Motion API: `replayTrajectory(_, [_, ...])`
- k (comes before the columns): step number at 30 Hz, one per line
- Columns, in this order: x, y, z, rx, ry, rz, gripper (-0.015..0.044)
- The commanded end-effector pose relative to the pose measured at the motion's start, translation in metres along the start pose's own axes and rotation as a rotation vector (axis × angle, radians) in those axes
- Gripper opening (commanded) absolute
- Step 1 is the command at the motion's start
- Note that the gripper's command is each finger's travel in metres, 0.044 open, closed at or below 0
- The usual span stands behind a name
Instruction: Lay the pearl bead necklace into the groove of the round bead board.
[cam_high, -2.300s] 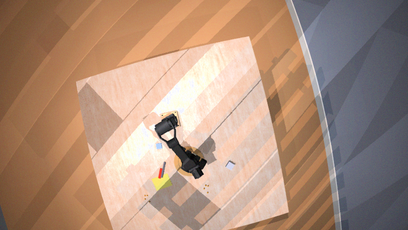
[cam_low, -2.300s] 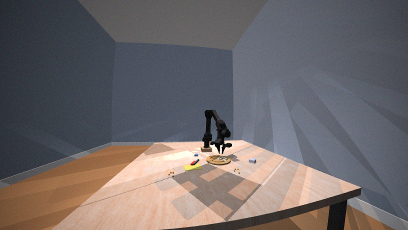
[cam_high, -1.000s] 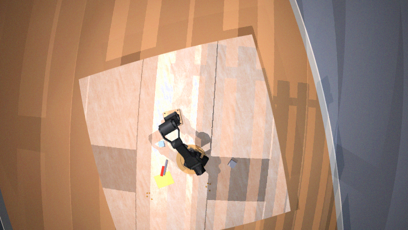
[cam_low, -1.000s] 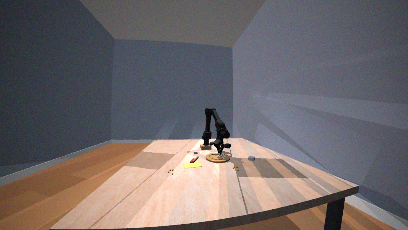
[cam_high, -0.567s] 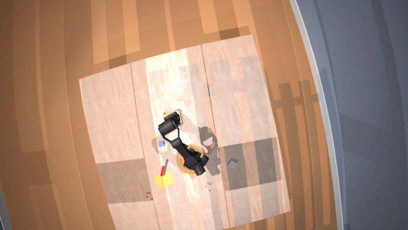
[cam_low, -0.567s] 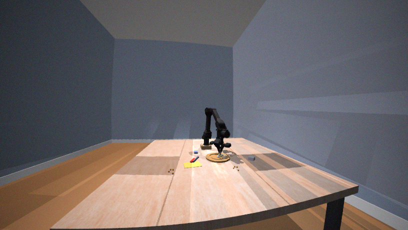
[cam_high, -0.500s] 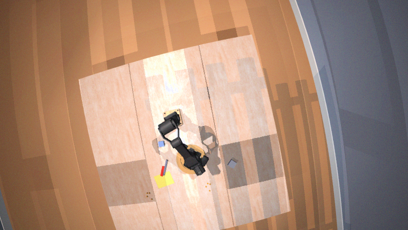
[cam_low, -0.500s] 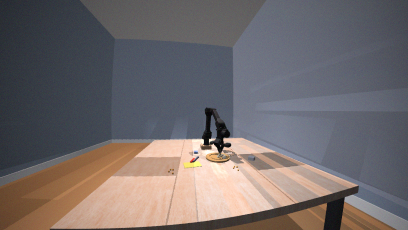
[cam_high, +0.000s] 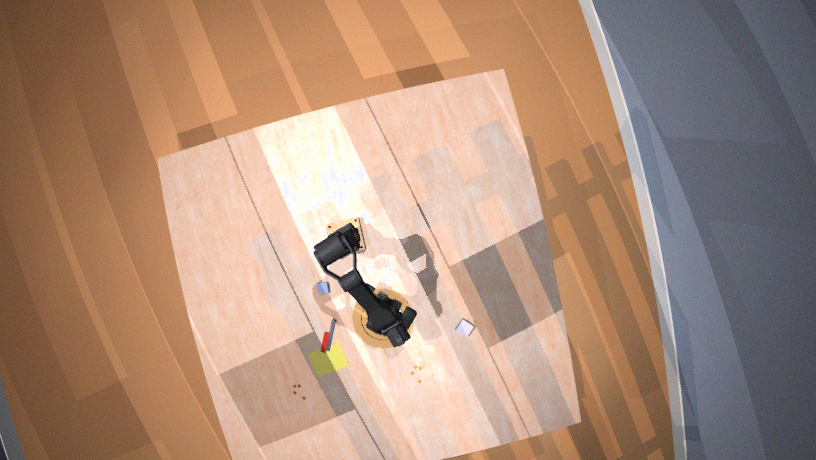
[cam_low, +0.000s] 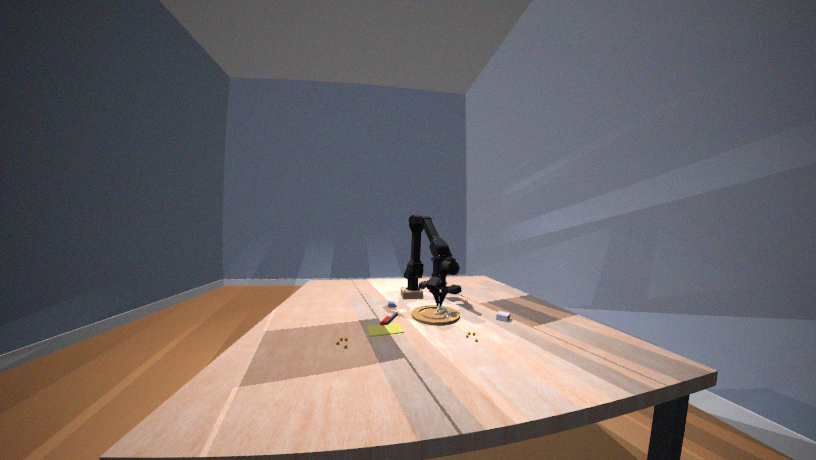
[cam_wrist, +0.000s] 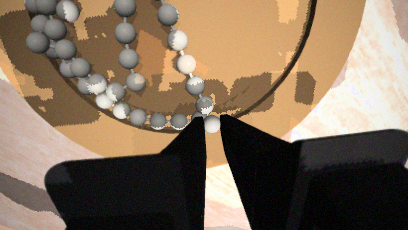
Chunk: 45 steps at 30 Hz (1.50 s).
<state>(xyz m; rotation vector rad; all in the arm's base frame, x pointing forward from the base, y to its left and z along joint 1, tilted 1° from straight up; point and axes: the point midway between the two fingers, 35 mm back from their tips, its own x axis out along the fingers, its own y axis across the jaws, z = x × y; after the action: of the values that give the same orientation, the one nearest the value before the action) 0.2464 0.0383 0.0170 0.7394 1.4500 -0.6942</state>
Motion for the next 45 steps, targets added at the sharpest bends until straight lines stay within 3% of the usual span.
replayTrajectory(1, [0.0057,-0.0017,-0.0005,0.004,0.0,-0.006,0.0])
replayTrajectory(3, [0.0059,-0.0017,-0.0005,0.004,0.0,-0.006,0.0])
replayTrajectory(20, [0.0007,-0.0014,-0.0004,0.001,0.0,-0.006,0.044])
replayTrajectory(45, [-0.0024,-0.0014,-0.0004,0.004,0.0,-0.006,0.044])
